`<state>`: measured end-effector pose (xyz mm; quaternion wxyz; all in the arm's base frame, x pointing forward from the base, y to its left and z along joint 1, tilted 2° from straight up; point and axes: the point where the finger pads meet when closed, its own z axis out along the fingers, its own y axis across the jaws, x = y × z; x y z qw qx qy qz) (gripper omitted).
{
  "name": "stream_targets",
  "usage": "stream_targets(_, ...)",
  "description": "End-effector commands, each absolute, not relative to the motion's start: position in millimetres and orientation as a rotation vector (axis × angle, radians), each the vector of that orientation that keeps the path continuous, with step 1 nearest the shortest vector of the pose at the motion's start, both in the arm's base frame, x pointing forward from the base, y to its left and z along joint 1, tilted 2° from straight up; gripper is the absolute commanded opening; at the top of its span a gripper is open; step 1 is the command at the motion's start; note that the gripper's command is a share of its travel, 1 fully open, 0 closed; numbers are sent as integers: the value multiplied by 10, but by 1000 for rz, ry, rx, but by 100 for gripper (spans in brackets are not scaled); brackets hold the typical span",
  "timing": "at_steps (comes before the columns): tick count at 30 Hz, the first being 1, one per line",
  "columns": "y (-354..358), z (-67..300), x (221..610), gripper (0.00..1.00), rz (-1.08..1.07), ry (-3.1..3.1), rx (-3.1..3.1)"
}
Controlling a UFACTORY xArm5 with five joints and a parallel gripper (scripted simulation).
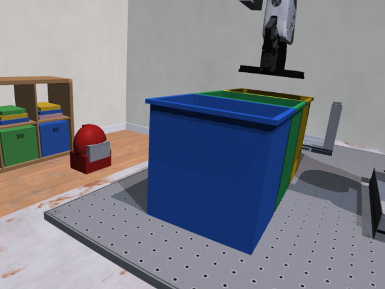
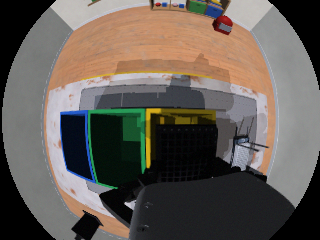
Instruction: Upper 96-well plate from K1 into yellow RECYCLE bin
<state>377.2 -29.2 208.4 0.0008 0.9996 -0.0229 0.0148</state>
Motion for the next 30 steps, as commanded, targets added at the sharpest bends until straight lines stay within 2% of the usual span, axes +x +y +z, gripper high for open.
stream_targets(1,-294,2098,3782,0,53,-72,3138)
stream_targets(30,-304,2031,3782,0,53,-72,3138)
